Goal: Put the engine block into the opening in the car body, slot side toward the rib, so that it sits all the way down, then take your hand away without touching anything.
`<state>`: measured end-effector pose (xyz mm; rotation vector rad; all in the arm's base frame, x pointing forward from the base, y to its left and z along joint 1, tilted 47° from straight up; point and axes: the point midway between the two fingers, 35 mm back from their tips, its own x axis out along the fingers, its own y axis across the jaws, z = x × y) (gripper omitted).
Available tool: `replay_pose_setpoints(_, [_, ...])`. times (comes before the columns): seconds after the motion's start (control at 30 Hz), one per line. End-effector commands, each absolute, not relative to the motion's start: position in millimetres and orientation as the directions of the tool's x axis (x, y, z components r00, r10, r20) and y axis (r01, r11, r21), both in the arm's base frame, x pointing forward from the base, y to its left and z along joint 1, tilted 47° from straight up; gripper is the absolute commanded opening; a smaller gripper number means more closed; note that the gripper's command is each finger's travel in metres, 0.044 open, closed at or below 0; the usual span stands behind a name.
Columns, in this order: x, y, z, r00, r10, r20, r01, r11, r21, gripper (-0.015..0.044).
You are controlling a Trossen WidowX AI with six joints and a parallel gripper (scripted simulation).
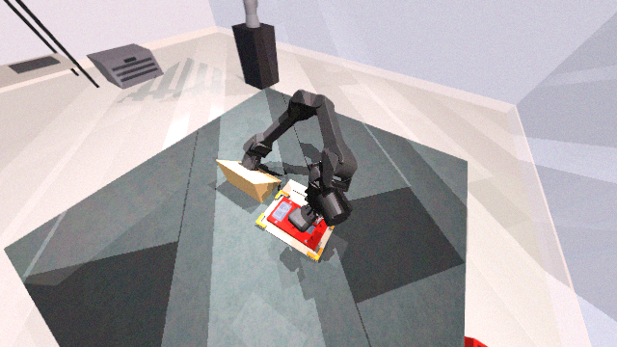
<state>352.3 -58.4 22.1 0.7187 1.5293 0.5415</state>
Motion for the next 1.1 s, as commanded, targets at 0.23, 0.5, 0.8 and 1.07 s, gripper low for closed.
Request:
replay_pose_setpoints(0.23, [346, -70, -10, -0.018, 0.721, -0.693, -0.069, 0.691, 0.720, 0.0000])
replay_pose_setpoints(0.5, [346, -70, -10, -0.018, 0.721, -0.693, -0.111, 0.687, 0.718, 0.0159])
replay_pose_setpoints(0.8, [346, -70, -10, -0.018, 0.721, -0.693, -0.085, 0.689, 0.719, 0.0159])
replay_pose_setpoints(1.07, [346, -70, -11, -0.018, 0.721, -0.693, -0.072, 0.690, 0.720, 0.0159])
